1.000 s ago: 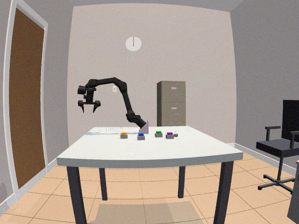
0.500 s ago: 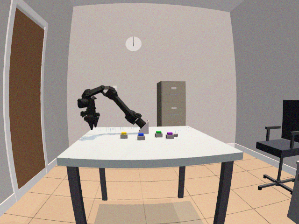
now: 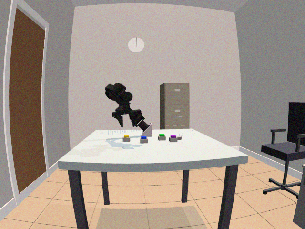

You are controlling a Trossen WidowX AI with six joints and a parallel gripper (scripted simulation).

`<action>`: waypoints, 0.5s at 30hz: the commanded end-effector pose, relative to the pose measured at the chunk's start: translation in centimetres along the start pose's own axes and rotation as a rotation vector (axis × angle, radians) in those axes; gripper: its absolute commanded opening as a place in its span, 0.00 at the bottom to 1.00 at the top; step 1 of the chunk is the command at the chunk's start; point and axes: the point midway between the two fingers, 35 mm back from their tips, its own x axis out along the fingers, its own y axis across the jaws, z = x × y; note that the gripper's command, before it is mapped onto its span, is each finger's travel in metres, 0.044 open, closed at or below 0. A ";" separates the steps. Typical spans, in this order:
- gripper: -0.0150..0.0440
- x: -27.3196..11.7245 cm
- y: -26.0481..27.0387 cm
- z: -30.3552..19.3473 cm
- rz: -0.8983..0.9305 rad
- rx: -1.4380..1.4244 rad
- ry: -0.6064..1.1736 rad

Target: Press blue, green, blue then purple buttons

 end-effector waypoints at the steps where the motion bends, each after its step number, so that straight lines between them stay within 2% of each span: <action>1: 0.93 -0.5 4.2 -3.2 -0.044 -0.262 -0.014; 5: 0.93 -1.1 7.9 -6.9 -0.100 -0.519 -0.051; 9: 0.93 -1.1 8.1 -7.1 -0.103 -0.531 -0.053; 11: 0.84 -0.4 8.1 -7.0 -0.103 -0.531 -0.053; 15: 0.67 4.2 7.7 -6.6 -0.104 -0.531 -0.054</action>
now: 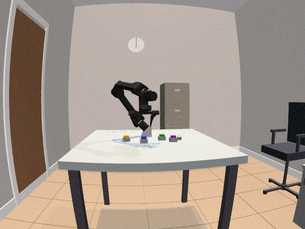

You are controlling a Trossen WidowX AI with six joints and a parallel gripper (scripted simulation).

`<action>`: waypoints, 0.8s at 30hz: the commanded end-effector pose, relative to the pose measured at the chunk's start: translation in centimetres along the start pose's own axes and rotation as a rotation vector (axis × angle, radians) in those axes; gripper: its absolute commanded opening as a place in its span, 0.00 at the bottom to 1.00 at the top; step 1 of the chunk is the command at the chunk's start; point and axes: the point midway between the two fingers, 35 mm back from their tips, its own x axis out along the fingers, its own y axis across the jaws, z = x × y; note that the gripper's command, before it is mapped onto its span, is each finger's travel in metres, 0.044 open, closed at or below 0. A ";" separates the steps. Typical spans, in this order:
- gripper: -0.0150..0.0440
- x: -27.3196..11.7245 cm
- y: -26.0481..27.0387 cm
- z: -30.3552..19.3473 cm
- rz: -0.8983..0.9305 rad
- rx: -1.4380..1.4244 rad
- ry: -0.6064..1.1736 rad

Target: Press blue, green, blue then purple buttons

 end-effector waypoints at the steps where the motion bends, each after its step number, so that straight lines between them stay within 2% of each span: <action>1: 0.62 3.3 -0.3 -0.7 -0.018 -0.013 0.023; 8: 0.31 3.5 -0.3 -0.7 -0.018 -0.013 0.023; 9: 0.29 3.5 -0.3 -0.7 -0.018 -0.013 0.023; 24: 0.29 4.6 -0.3 -0.7 -0.018 -0.013 0.023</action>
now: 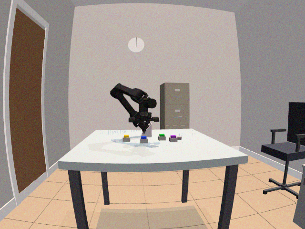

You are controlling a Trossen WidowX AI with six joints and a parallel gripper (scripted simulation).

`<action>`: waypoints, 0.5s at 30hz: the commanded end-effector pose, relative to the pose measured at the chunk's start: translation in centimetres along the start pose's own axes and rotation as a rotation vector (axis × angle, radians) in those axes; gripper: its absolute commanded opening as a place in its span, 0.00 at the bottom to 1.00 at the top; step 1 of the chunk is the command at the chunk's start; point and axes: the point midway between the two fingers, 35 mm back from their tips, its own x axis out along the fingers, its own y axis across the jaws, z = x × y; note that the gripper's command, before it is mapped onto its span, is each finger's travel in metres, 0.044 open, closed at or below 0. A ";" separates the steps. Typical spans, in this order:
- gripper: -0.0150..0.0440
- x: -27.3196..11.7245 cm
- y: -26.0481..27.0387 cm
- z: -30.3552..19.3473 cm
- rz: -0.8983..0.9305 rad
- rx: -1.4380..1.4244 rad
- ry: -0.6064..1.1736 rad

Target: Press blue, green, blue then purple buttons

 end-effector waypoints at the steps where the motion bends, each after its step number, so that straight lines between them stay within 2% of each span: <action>1: 0.29 0.8 -0.1 -0.2 -0.009 -0.010 0.007; 15: 0.29 2.8 -0.2 -0.3 -0.010 -0.009 0.007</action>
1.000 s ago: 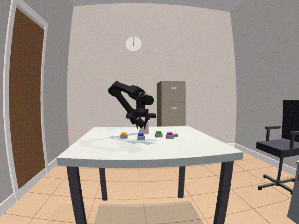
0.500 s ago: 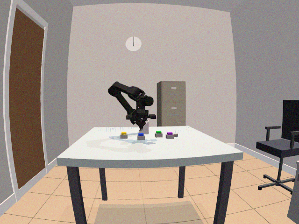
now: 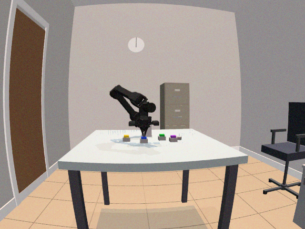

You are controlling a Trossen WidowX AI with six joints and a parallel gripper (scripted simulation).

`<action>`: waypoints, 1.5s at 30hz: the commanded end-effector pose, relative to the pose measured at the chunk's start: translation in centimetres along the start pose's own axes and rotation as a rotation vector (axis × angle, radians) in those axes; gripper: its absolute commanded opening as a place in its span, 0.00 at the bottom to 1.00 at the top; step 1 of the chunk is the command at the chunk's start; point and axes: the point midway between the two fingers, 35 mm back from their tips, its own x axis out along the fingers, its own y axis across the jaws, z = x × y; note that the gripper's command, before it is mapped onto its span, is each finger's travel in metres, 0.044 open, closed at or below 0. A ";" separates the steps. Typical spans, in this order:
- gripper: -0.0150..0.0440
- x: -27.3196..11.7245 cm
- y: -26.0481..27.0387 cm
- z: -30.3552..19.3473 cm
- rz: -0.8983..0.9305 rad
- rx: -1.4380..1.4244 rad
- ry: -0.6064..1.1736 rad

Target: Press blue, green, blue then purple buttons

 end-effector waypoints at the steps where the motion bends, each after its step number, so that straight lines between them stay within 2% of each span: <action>1: 0.29 0.4 -0.1 -0.3 -0.008 -0.010 0.006; 21: 0.29 0.4 -0.1 -0.3 -0.008 -0.010 0.006; 25: 0.29 -2.6 0.0 -0.2 -0.006 -0.010 0.005; 29: 0.29 -3.0 0.0 -0.2 -0.007 -0.010 0.005; 34: 0.29 -8.2 0.1 -0.1 -0.004 -0.011 0.006; 37: 0.29 -9.0 0.0 -0.2 -0.005 -0.011 0.007; 40: 0.29 -9.2 2.8 -1.4 0.005 -0.014 0.005; 45: 0.29 -9.3 10.7 -6.9 0.010 -0.016 0.007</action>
